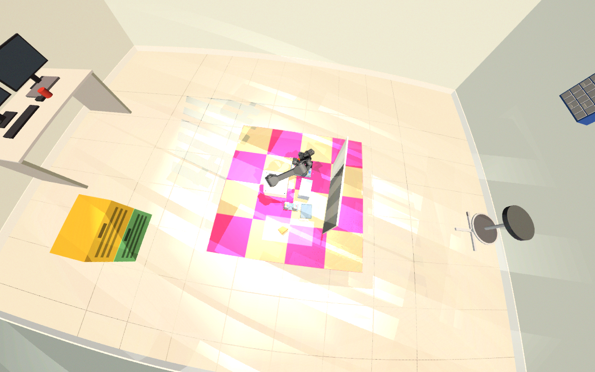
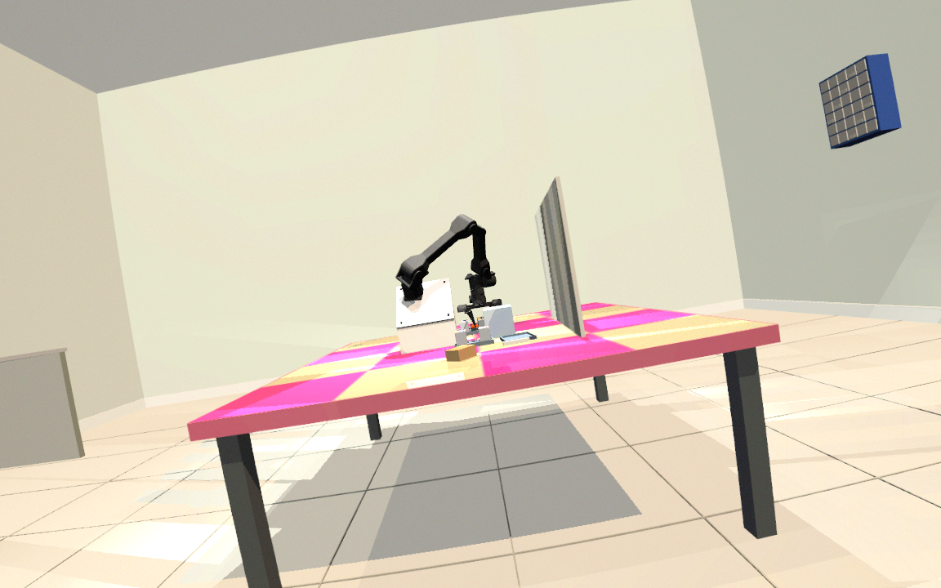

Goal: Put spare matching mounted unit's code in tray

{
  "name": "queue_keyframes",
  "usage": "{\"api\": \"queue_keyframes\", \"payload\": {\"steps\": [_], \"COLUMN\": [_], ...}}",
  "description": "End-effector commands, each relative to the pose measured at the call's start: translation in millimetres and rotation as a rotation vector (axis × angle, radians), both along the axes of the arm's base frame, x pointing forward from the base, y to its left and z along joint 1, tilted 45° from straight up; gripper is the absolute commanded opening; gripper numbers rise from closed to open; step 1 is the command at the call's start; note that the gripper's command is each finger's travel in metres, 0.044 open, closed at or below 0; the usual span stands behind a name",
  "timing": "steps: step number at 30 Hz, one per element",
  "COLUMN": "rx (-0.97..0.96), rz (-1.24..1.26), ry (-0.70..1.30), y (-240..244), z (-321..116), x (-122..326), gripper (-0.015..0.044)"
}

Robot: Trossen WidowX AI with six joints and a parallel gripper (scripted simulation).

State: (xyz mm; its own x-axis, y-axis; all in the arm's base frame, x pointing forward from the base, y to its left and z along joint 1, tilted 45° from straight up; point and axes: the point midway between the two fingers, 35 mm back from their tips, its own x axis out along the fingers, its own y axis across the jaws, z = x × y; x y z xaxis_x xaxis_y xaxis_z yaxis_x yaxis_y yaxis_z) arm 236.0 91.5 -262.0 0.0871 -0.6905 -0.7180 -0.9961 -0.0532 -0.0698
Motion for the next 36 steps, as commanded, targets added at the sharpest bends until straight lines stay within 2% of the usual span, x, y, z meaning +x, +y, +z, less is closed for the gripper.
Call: {"api": "queue_keyframes", "payload": {"steps": [1, 15, 20, 27, 32, 36], "rx": [-0.004, -0.004, 0.000, 0.000, 0.000, 0.000], "rz": [0.004, 0.004, 0.000, 0.000, 0.000, 0.000], "ry": [0.003, 0.003, 0.000, 0.000, 0.000, 0.000], "y": [-1.3, -1.3, 0.0, 0.0, 0.0, 0.0], "z": [0.1, 0.1, 0.0, 0.0, 0.0, 0.0], "x": [-0.7, -0.7, 0.0, 0.0, 0.0, 0.0], "gripper": [0.0300, 0.0300, 0.0169, 0.0122, 0.0000, 0.0000]}}
